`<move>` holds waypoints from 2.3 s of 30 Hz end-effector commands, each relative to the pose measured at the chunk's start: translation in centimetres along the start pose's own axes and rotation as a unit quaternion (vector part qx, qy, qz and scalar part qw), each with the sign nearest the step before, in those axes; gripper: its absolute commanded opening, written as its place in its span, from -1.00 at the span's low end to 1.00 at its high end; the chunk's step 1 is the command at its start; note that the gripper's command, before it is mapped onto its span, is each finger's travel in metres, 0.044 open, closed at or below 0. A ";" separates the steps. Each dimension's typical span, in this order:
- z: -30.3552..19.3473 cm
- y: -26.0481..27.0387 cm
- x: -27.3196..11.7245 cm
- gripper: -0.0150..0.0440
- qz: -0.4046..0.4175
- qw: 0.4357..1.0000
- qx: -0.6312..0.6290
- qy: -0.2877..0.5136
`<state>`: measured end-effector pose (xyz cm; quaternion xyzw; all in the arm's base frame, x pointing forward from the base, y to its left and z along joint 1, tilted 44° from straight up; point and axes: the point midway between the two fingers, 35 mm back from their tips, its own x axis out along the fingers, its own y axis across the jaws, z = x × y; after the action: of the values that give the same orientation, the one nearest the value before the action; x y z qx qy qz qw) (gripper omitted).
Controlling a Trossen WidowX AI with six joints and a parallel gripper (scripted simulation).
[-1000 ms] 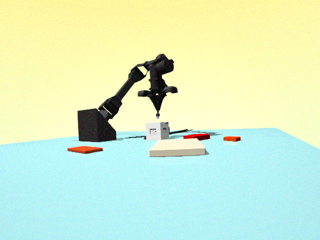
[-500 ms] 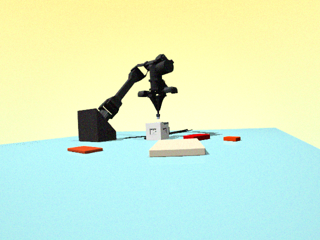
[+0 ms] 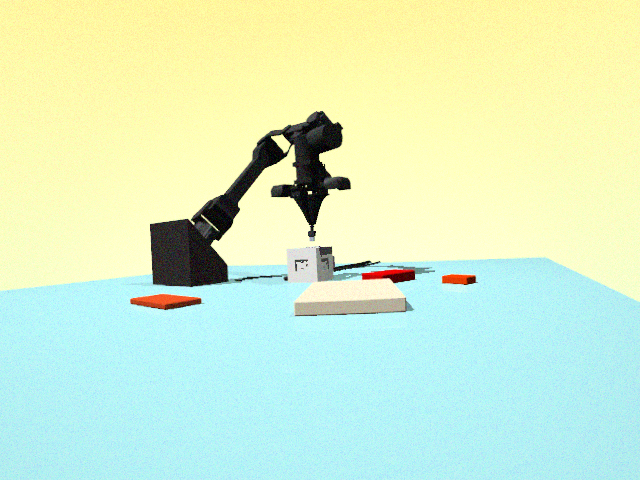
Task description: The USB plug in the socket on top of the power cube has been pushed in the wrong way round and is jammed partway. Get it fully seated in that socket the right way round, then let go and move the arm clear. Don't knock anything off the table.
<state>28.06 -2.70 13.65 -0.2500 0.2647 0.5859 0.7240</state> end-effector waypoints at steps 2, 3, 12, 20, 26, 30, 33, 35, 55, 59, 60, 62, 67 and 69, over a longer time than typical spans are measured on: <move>0.1 0.0 0.1 -0.49 -0.001 1.000 -0.002 -0.004; 0.1 0.0 0.1 -0.49 -0.001 1.000 -0.002 -0.005; 0.1 0.0 0.2 -0.49 -0.001 1.000 -0.002 -0.009; 0.2 0.0 0.3 -0.49 -0.001 1.000 -0.002 -0.012; 0.2 0.0 0.4 -0.49 -0.001 1.000 -0.002 -0.015; 0.2 0.0 0.4 -0.49 -0.001 1.000 -0.003 -0.017; 0.2 0.0 0.5 -0.49 -0.001 1.000 -0.003 -0.018; 0.3 0.0 0.5 -0.49 -0.001 1.000 -0.003 -0.019; 0.3 0.0 0.7 -0.49 -0.001 1.000 -0.003 -0.023; 0.3 0.0 0.8 -0.49 -0.001 1.000 -0.003 -0.023; 0.3 0.0 0.8 -0.49 -0.001 1.000 -0.003 -0.023; 0.3 0.0 0.8 -0.49 -0.001 1.000 -0.003 -0.023; 0.3 0.0 0.9 -0.49 -0.001 1.000 -0.003 -0.023; 0.3 0.0 0.9 -0.49 -0.001 1.000 -0.003 -0.023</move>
<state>28.19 -1.92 13.26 -0.2409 0.2470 0.5922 0.7282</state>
